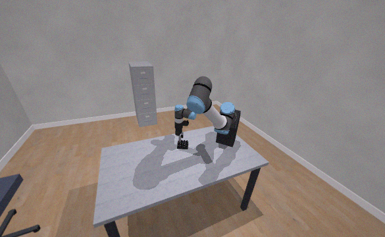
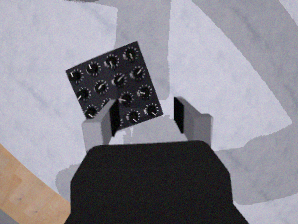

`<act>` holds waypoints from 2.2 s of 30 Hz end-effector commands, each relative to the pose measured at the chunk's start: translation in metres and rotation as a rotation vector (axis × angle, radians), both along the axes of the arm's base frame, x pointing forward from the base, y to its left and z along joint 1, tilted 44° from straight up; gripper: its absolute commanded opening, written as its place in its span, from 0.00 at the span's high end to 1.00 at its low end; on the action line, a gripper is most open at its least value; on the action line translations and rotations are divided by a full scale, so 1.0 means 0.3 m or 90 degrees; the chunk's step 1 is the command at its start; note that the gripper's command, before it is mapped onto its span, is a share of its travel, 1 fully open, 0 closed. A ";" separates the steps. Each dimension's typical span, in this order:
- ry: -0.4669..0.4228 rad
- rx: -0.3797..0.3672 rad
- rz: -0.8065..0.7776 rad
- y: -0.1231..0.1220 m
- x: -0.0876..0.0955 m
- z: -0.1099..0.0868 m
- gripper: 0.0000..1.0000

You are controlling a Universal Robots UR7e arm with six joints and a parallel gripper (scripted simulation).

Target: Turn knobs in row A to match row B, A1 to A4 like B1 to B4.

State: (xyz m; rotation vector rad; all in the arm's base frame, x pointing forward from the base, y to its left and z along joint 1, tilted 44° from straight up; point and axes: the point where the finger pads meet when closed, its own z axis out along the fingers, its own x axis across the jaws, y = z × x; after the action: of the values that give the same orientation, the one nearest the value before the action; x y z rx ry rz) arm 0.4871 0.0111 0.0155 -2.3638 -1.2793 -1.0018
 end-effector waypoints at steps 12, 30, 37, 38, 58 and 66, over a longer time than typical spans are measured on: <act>0.002 0.001 0.003 -0.116 -0.093 0.152 0.00; 0.004 0.004 0.004 -0.137 -0.118 0.184 0.00; 0.004 0.004 0.004 -0.136 -0.118 0.184 0.00; 0.004 0.004 0.004 -0.136 -0.118 0.184 0.00; 0.004 0.004 0.004 -0.136 -0.118 0.184 0.00; 0.004 0.004 0.004 -0.136 -0.118 0.184 0.00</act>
State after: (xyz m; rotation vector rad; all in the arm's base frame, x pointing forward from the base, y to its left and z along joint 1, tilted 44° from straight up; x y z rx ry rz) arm 0.4516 -0.0284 0.0705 -2.3536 -1.2785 -0.9939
